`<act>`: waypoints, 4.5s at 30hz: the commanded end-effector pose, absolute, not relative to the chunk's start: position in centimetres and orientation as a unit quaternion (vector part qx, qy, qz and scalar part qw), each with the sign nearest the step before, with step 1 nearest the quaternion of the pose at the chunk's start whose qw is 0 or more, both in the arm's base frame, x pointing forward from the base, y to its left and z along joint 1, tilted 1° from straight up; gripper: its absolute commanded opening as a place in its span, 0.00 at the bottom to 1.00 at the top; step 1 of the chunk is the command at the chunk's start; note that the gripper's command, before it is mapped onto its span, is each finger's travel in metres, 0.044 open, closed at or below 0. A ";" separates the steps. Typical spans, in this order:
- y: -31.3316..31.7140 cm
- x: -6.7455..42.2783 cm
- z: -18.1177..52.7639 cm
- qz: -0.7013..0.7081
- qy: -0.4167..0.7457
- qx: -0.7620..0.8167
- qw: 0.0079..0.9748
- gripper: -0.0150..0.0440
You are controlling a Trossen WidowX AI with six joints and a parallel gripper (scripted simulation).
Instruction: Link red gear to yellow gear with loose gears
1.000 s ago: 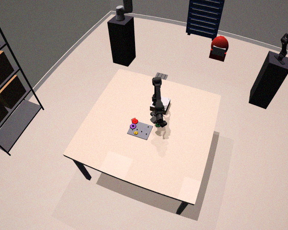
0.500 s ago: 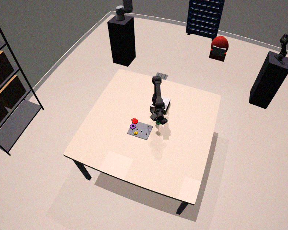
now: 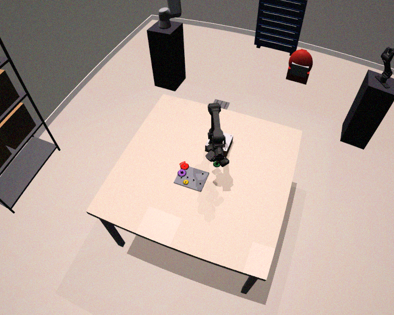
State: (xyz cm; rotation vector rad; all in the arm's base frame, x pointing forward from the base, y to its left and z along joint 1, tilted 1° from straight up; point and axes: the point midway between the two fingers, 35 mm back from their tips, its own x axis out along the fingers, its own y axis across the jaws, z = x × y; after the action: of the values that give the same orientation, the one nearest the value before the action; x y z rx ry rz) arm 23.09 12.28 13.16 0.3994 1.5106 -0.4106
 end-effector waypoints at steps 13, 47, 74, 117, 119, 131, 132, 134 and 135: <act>10.3 25.0 12.6 -0.200 0.672 0.191 0.687 0.25; 4.2 30.0 9.9 -0.196 0.669 0.187 0.692 0.25; -2.0 32.7 7.3 -0.191 0.669 0.181 0.695 0.25; -6.0 33.6 6.0 -0.363 0.593 0.358 0.623 0.25; -6.0 33.6 6.0 -0.381 0.583 0.376 0.612 0.25; -6.1 33.6 6.1 -0.471 0.512 0.472 0.541 0.25; -6.1 33.6 6.1 -0.473 0.511 0.473 0.540 0.25; -6.1 33.6 6.1 -0.473 0.511 0.473 0.540 0.25; -6.1 33.6 6.1 -0.473 0.511 0.473 0.540 0.25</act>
State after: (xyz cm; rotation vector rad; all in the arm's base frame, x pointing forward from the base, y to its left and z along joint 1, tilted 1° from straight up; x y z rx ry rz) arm 33.57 -6.01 6.03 1.1024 1.2295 -1.0991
